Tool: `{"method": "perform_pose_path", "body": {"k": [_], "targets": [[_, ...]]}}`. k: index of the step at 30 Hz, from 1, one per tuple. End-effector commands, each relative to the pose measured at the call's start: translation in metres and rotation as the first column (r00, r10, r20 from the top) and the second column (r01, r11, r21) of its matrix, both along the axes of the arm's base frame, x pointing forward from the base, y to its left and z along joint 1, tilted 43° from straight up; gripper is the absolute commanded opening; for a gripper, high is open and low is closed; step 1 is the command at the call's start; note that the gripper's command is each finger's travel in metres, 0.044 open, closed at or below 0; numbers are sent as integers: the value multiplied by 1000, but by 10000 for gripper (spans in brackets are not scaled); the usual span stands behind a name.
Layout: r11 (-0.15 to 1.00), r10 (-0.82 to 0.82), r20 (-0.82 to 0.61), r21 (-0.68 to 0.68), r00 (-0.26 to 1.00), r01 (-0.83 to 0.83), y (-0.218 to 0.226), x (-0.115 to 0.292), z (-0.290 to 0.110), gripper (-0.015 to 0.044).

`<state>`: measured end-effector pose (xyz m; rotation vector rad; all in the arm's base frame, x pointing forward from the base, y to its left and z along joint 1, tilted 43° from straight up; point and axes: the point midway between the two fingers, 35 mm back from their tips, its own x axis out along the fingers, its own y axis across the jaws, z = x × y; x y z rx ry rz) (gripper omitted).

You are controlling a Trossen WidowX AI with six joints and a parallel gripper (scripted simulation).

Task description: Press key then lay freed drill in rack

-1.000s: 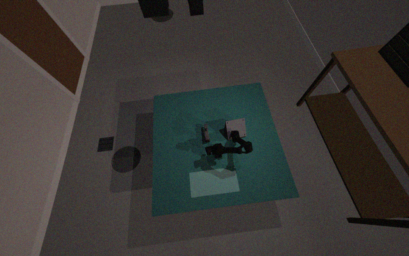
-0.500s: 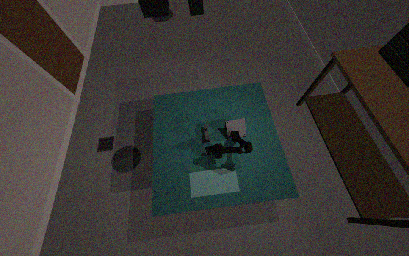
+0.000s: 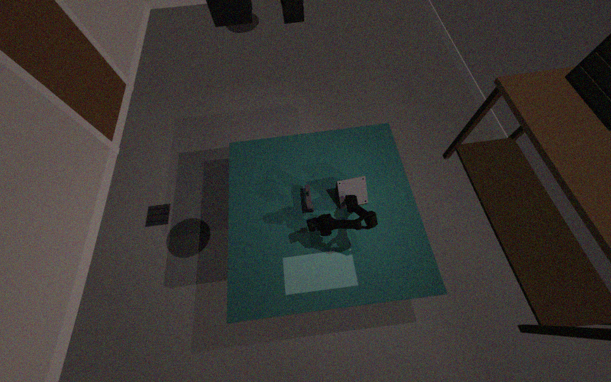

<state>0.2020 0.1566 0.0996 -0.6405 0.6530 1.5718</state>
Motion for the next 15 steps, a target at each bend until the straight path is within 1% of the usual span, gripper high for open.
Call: {"method": "perform_pose_path", "body": {"k": [1, 12, 13, 15], "targets": [[1000, 17, -11, -5, 1000, -17, 3, -3, -7, 0], [1000, 17, -11, -5, 1000, -17, 3, -3, -7, 0], [1000, 0, 0, 0, 1000, 0, 0, 0, 0, 26], [1000, 0, 0, 0, 1000, 0, 0, 0, 0, 79]]}}
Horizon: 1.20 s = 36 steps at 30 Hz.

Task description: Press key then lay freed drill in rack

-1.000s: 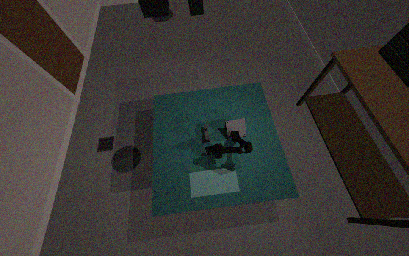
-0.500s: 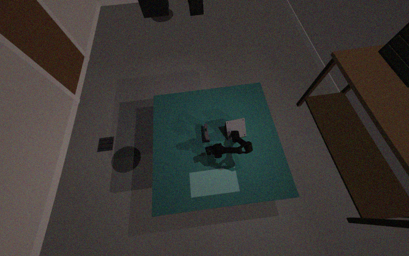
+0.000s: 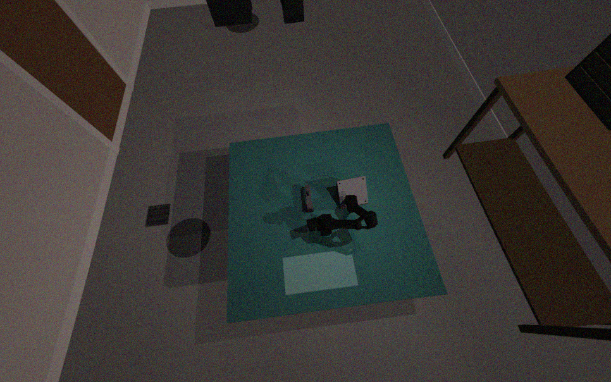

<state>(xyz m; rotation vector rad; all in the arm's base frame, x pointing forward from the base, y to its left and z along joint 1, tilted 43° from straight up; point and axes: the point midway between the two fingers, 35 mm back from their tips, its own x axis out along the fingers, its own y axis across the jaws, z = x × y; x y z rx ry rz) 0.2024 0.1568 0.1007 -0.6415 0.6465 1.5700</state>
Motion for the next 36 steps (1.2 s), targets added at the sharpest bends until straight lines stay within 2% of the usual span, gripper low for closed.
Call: {"method": "perform_pose_path", "body": {"k": [1, 14, 31, 33, 36], "targets": [[1000, 1, -5, -3, 1000, -1, 0, 0, -1, 105], [1000, 2, -6, -4, 1000, -2, -1, 0, 0, 440], [1000, 17, -17, -12, 1000, -17, -54, 9, 58, 440], [1000, -25, 5, -17, 1000, 25, -53, 14, 52, 440], [982, -176, 100, -47, 979, 181, -79, 39, 57, 440]]}}
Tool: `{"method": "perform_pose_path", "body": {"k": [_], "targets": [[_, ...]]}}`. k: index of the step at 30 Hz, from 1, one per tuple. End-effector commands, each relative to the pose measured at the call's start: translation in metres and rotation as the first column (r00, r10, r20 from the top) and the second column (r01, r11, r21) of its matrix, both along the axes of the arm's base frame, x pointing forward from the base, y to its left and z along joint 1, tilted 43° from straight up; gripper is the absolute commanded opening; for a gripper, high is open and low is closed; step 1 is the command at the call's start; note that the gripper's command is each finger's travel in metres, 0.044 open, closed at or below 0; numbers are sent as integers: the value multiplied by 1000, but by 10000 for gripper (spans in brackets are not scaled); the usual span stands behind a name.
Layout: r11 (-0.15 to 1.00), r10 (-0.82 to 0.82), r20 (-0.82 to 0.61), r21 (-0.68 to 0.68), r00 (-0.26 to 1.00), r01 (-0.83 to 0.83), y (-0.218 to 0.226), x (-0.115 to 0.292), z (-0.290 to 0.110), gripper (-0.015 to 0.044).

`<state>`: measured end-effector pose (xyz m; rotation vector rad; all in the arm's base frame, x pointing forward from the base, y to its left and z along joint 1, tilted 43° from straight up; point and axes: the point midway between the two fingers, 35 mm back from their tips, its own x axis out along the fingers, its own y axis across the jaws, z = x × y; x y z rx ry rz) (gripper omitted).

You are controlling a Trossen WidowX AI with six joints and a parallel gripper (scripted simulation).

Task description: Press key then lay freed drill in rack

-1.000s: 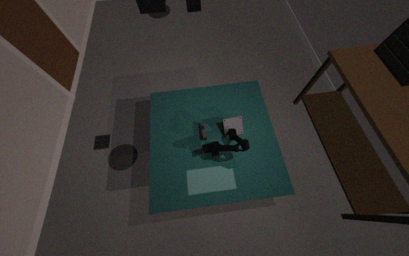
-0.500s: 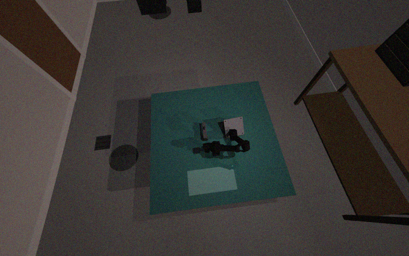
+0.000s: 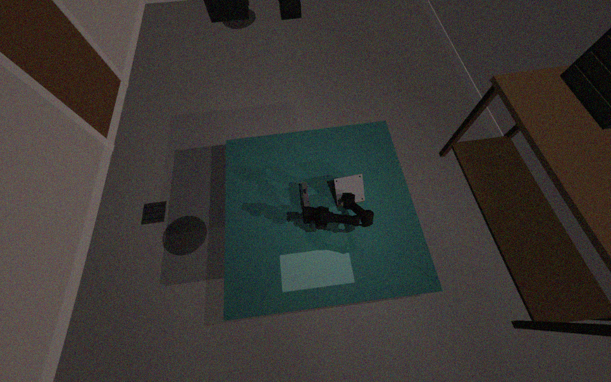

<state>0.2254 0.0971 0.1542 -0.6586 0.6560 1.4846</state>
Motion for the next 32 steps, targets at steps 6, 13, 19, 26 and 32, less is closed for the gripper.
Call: {"method": "perform_pose_path", "body": {"k": [6, 13, 19, 26, 32], "targets": [[891, -425, 262, -46, 866, 451, -85, 58, 27, 440], [619, -712, 462, 59, 529, 783, -176, 78, 78, 440], [320, -799, 587, 230, 131, 919, -253, 64, 135, 440], [17, -683, 645, 484, -343, 875, -323, 9, 216, 440], [-108, -478, 601, 684, -641, 722, -346, -54, 281, 440]]}}
